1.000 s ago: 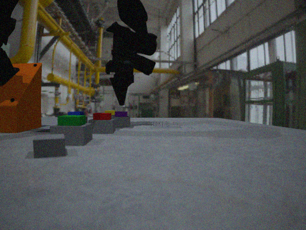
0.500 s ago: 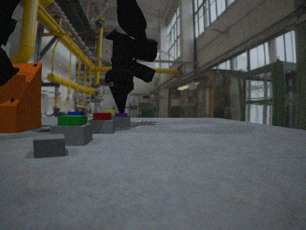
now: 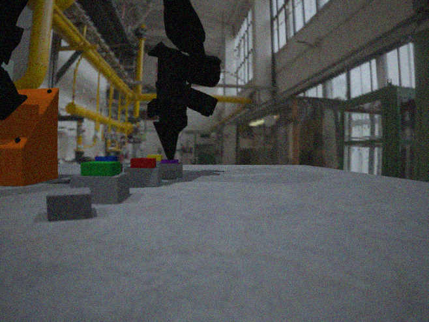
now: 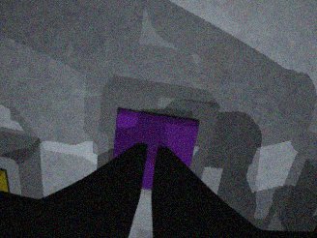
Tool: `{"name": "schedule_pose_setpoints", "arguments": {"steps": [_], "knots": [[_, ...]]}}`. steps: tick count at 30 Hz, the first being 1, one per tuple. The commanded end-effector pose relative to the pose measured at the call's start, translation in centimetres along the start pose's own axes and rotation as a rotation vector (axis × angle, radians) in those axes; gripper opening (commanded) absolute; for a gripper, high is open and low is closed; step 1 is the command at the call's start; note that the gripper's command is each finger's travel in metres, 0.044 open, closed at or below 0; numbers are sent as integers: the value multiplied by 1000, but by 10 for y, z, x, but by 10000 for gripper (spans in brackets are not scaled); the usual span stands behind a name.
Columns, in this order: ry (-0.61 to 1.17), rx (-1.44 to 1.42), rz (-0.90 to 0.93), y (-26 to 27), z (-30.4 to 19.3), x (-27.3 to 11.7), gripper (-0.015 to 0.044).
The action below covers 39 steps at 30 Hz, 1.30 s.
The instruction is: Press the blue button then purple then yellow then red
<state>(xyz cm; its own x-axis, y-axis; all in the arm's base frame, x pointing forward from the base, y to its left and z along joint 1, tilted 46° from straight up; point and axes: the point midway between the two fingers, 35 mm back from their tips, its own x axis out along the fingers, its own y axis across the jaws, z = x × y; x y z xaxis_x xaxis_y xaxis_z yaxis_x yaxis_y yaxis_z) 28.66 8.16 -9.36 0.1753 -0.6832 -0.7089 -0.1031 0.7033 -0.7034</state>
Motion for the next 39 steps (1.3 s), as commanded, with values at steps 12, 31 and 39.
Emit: {"name": "schedule_pose_setpoints", "arguments": {"steps": [12, 31, 39], "knots": [[0, -8, 0, 1, 1, -46, 20], [2, -9, 8, 89, -43, -96, 20], [1, -8, 7, 90, -42, -48, 20]]}}
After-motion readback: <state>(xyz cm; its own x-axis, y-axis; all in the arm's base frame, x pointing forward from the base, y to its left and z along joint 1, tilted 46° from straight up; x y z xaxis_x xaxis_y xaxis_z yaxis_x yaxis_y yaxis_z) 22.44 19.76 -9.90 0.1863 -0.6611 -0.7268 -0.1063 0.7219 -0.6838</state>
